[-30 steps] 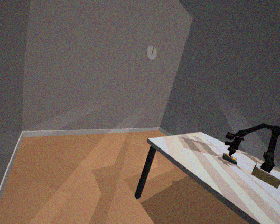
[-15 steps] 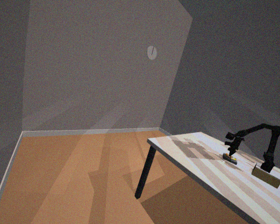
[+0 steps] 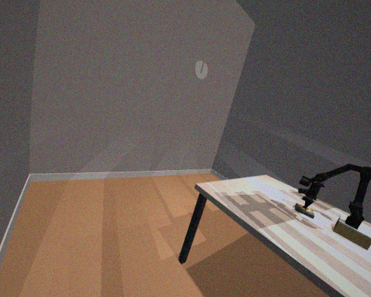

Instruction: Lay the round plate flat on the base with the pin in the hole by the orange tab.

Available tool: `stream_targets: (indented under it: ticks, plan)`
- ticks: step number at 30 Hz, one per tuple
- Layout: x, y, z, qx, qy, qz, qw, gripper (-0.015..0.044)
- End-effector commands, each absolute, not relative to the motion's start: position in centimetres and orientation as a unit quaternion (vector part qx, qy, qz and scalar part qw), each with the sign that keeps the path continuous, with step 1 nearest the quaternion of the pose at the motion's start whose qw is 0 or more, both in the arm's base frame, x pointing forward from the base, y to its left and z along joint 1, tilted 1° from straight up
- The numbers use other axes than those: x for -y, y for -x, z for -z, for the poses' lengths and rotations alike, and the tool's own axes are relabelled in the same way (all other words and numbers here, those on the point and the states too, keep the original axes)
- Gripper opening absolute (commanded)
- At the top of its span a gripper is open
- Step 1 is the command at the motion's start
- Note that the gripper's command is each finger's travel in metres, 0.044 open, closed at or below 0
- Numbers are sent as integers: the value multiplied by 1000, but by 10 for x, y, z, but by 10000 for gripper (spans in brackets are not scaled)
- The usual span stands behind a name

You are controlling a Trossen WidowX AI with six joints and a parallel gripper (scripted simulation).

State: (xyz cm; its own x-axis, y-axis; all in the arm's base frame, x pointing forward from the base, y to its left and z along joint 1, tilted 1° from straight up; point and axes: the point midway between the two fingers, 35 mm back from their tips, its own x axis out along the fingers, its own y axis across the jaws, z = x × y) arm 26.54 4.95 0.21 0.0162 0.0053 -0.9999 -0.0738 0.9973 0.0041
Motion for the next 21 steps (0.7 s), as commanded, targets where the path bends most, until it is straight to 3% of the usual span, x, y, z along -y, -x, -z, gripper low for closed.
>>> stream_targets:
  ticks: [1, 12, 21]
  plan:
    - [-49, -262, 1, -703, 23, -26, 710, 0]
    - [-48, -258, -46, -703, 23, -26, 710, 0]
    - [-48, -259, -39, -704, 25, -27, 709, 0]
